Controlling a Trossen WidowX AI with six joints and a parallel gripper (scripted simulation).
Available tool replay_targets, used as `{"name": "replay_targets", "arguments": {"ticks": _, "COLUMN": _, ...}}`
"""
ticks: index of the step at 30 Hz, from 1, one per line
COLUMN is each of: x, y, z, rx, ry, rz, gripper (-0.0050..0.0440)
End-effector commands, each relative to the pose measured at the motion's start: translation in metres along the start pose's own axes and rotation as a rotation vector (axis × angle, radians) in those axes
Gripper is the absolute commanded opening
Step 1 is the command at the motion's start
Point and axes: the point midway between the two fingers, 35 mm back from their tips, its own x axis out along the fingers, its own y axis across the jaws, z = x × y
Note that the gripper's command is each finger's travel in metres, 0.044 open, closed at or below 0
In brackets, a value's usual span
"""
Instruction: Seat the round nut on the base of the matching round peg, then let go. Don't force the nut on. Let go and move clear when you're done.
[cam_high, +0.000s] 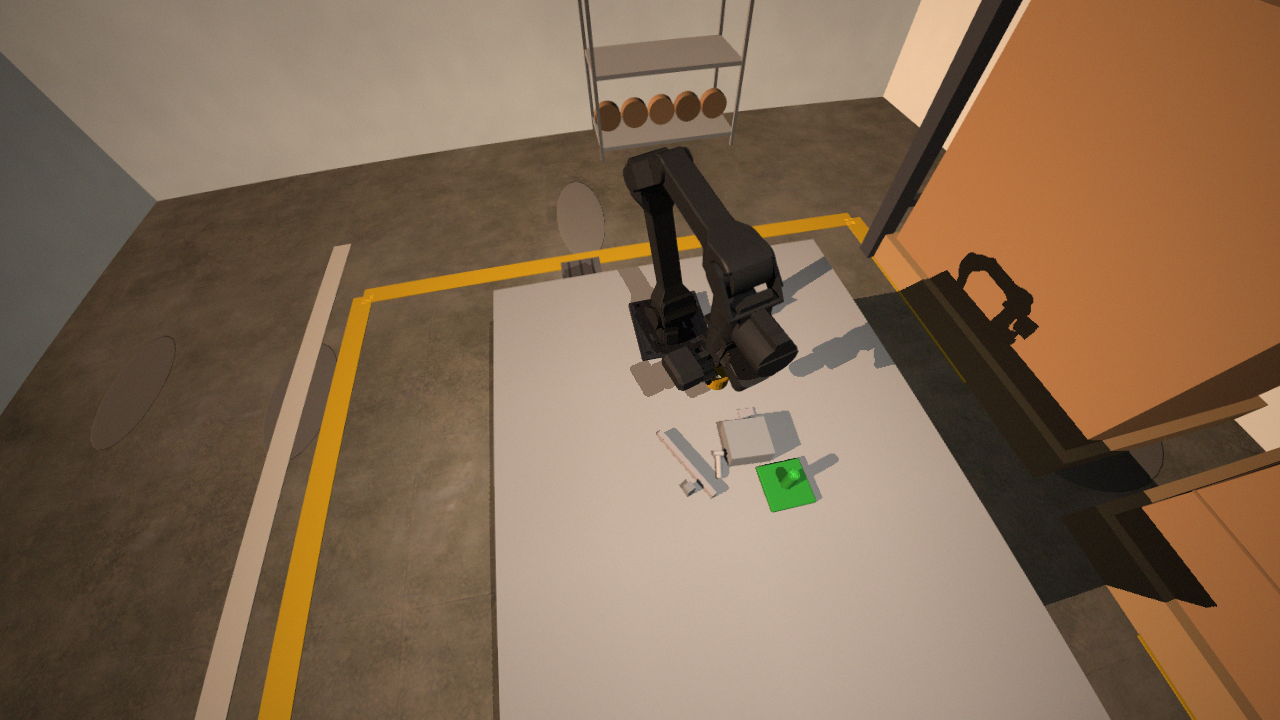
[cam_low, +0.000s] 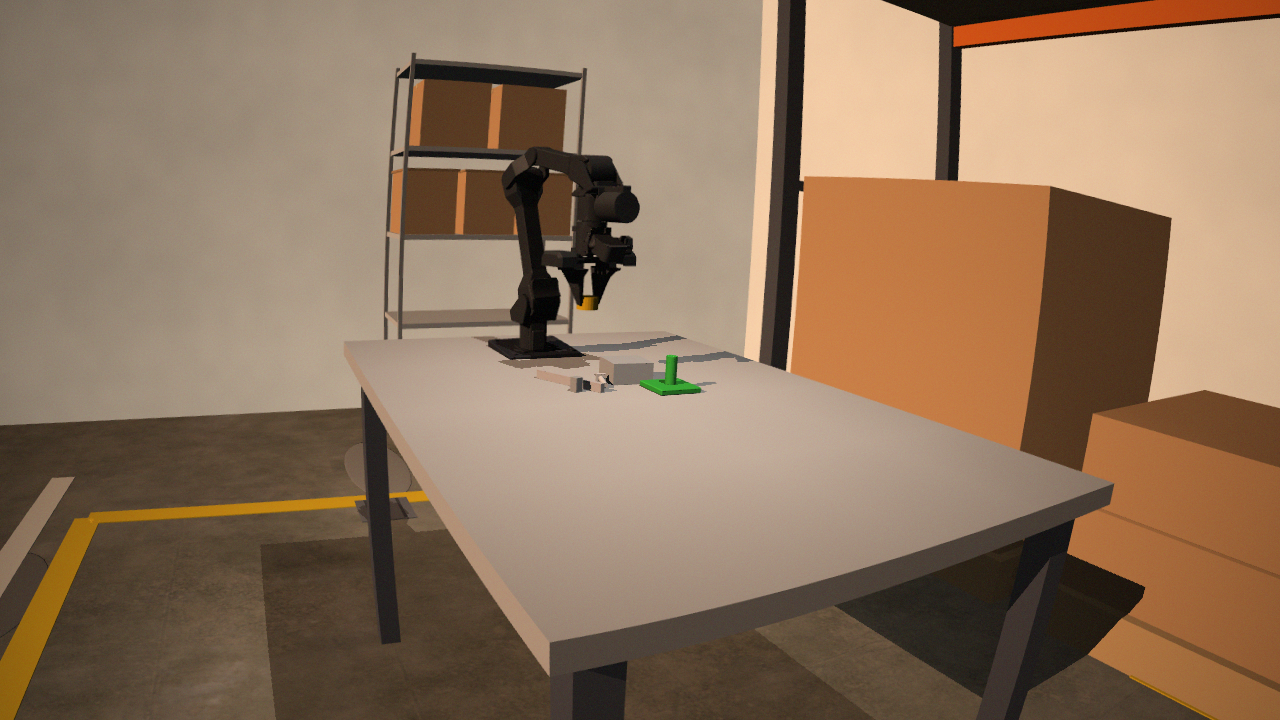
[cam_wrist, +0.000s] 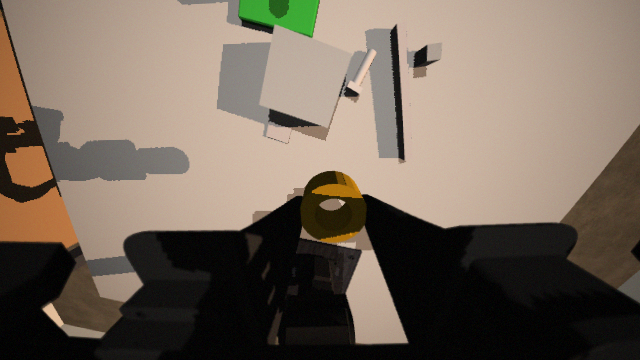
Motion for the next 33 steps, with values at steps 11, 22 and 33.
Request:
{"name": "replay_targets", "arguments": {"ticks": 11, "x": -0.009, "y": 0.003, "z": 0.034, "rx": 0.048, "ry": -0.019, "rz": -0.005, "gripper": -0.0050}}
{"name": "replay_targets", "arguments": {"ticks": 22, "x": -0.010, "y": 0.007, "z": 0.063, "rx": 0.089, "ry": -0.021, "rz": -0.004, "gripper": -0.0050}}
{"name": "replay_targets", "arguments": {"ticks": 33, "x": -0.008, "y": 0.014, "z": 0.098, "rx": 0.138, "ry": -0.023, "rz": -0.002, "gripper": -0.0050}}
